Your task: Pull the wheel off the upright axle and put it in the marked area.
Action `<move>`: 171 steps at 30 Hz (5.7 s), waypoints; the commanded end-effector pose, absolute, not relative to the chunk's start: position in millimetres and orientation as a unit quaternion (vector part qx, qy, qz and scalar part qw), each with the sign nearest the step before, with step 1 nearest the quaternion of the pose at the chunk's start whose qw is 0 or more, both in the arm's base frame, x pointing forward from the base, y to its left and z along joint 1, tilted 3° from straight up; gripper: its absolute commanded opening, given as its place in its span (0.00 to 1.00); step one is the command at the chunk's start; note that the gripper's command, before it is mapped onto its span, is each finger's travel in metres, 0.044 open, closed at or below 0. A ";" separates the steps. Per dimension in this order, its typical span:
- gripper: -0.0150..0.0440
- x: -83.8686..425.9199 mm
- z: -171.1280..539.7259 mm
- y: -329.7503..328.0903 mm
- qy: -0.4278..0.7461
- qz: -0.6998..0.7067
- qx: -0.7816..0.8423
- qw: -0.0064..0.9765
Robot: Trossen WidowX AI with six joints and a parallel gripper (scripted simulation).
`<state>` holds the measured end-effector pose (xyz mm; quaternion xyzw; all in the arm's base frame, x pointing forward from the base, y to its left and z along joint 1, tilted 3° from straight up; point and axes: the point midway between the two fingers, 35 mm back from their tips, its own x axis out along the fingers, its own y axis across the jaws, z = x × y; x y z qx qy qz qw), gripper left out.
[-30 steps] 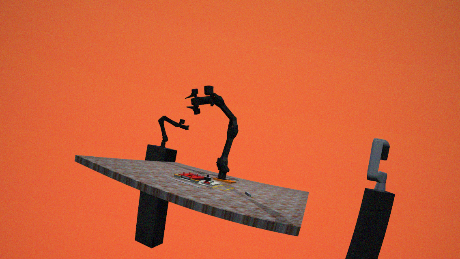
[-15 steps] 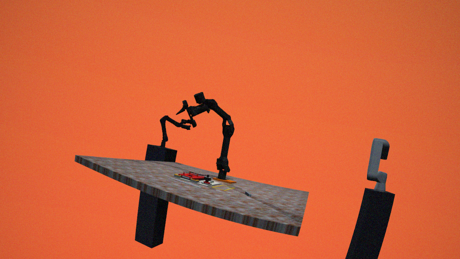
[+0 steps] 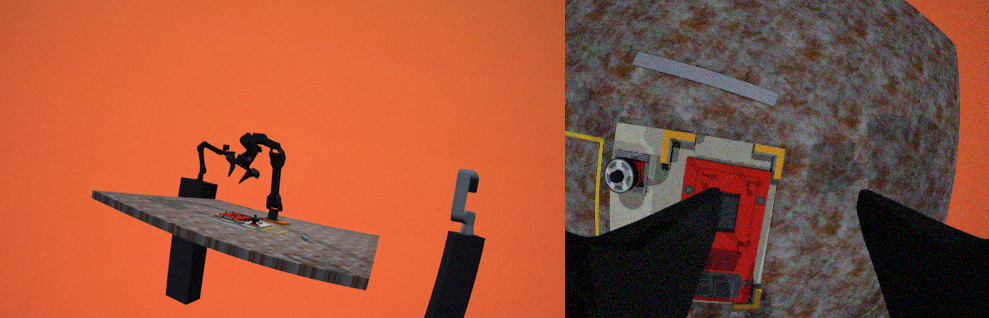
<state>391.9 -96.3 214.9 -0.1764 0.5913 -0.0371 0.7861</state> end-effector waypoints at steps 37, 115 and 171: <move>0.76 367.7 51.2 31.5 0.716 -0.011 0.007 0.698; 0.25 369.3 70.6 31.2 0.716 -0.012 0.005 0.698; 0.25 369.9 93.7 31.4 0.716 -0.011 0.007 0.698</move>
